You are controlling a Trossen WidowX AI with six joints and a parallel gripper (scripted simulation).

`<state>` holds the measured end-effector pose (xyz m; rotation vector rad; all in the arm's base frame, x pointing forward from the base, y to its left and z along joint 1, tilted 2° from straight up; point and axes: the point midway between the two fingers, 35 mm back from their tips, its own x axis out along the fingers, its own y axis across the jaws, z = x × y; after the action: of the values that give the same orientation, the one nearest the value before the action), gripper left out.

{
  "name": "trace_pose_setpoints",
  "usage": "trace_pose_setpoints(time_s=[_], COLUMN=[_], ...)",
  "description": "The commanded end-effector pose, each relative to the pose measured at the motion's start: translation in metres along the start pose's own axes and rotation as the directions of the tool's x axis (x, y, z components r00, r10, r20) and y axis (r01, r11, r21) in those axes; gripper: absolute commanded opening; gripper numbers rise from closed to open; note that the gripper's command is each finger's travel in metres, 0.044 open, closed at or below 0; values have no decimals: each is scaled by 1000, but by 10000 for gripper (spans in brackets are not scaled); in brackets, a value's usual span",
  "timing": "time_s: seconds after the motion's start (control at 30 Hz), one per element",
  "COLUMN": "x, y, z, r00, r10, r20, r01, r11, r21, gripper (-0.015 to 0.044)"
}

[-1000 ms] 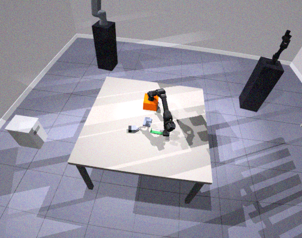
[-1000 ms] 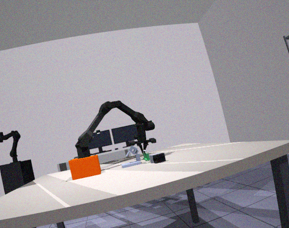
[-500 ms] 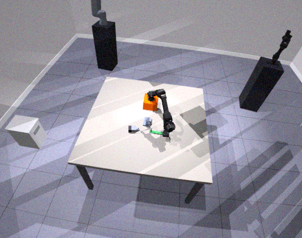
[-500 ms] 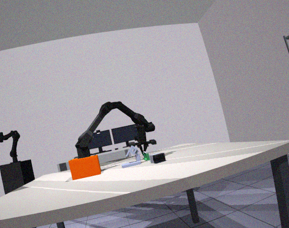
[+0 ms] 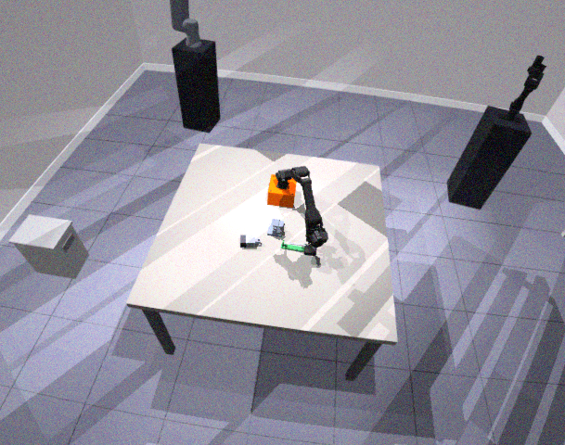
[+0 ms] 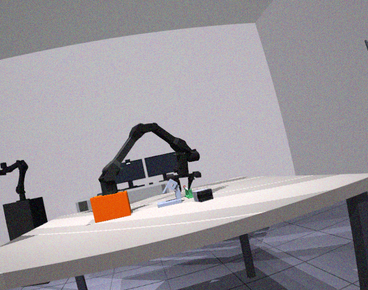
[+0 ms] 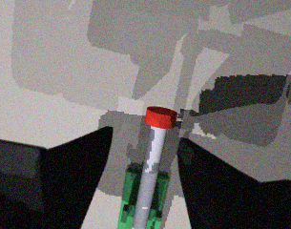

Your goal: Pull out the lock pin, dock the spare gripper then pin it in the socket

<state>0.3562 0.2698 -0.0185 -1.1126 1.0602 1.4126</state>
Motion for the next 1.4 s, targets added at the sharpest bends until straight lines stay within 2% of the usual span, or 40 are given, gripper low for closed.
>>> trace_pose_setpoints(time_s=[0.0,1.03,1.2,1.27,1.37], x=[-11,-69,-60,-69,-110], y=[0,25,25,23,14], z=[2,2,0,-5,-30], r00=[1000,996,995,997,997], r10=[-4,83,87,61,-53], r20=[2,-42,-45,-47,-64], r01=[4,-82,-86,-60,53], r11=[1000,996,996,998,999], r21=[-1,20,21,16,-6], gripper=[200,200,331,279,200])
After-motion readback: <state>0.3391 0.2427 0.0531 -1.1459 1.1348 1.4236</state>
